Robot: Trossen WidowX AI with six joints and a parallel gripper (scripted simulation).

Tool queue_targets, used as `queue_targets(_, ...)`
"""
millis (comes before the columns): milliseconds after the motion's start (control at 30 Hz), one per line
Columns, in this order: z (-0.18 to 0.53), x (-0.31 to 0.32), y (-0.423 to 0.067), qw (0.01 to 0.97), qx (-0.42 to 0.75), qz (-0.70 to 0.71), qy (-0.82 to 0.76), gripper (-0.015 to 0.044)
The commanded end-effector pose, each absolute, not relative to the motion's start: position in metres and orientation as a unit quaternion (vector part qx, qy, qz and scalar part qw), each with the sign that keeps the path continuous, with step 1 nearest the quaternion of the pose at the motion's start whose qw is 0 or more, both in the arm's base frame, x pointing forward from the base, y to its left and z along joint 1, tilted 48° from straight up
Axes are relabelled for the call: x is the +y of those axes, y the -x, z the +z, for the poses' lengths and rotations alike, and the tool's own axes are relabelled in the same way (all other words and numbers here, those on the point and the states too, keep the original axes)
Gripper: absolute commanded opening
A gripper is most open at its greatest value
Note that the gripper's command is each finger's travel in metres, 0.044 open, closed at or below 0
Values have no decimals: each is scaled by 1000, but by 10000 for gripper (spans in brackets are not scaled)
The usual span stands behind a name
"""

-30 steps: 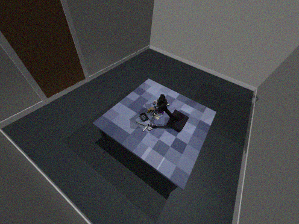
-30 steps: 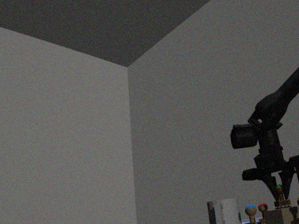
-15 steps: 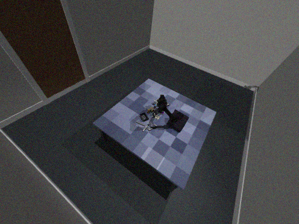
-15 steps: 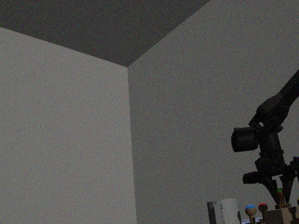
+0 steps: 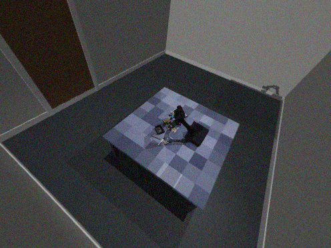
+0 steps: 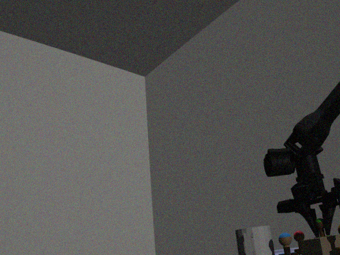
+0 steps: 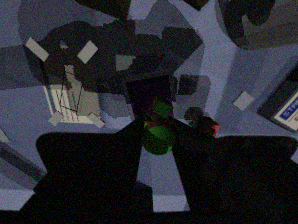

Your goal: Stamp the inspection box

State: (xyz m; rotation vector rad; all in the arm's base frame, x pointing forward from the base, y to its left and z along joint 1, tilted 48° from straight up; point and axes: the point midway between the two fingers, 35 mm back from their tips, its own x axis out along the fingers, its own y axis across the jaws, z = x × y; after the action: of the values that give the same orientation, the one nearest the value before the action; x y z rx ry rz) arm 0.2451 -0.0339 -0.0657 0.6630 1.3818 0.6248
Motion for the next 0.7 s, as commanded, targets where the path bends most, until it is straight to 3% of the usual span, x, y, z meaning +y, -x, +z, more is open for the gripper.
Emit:
queue_targets(0, -68, -31, -245, 675, 615, 278, -299, 0)
queue_targets(667, -70, -28, -245, 676, 614, 280, -297, 0)
